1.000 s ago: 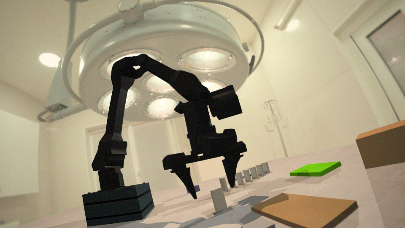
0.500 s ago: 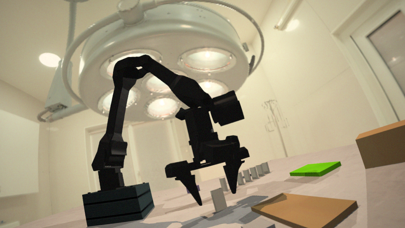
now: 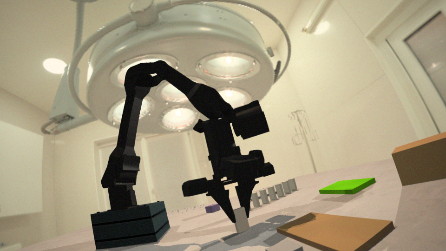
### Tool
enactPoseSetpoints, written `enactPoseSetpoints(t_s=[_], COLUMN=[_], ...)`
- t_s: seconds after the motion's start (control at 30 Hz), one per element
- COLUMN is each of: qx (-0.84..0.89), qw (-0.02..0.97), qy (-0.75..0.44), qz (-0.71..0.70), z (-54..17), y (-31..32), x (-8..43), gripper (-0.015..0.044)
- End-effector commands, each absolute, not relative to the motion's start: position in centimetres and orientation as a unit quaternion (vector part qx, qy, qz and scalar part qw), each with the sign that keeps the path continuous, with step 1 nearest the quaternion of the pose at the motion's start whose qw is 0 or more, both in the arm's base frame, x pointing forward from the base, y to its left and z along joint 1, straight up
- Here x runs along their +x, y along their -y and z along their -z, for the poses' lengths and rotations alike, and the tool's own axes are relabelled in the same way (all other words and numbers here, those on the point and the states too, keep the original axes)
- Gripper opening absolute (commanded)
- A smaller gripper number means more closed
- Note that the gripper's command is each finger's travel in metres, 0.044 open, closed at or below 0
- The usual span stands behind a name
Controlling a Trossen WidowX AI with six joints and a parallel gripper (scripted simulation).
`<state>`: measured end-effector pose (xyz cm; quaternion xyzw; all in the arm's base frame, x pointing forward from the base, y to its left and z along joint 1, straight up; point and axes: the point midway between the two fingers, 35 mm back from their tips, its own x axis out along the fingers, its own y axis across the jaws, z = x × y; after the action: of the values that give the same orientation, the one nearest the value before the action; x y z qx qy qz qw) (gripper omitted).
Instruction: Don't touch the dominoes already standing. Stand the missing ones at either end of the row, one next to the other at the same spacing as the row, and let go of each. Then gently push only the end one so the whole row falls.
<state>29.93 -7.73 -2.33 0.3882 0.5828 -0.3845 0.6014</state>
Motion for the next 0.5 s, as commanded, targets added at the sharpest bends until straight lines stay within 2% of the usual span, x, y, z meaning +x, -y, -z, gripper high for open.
enactPoseSetpoints(t_s=[0.0, 0.13, 0.3, 0.47], qx=[0.391, 0.391, 0.389, 0.388], qw=[0.601, 0.601, 0.602, 0.602], qy=[-0.582, -0.582, -0.582, -0.583], qz=[0.385, 0.385, 0.384, 0.384], z=[2.4, 1.3, -6.6, -11.2], y=[7.7, 7.8, 7.9, 7.7], x=[30.0, 30.2, 30.5, 29.7], gripper=[0.0107, 0.0107, 0.0107, 0.0107])
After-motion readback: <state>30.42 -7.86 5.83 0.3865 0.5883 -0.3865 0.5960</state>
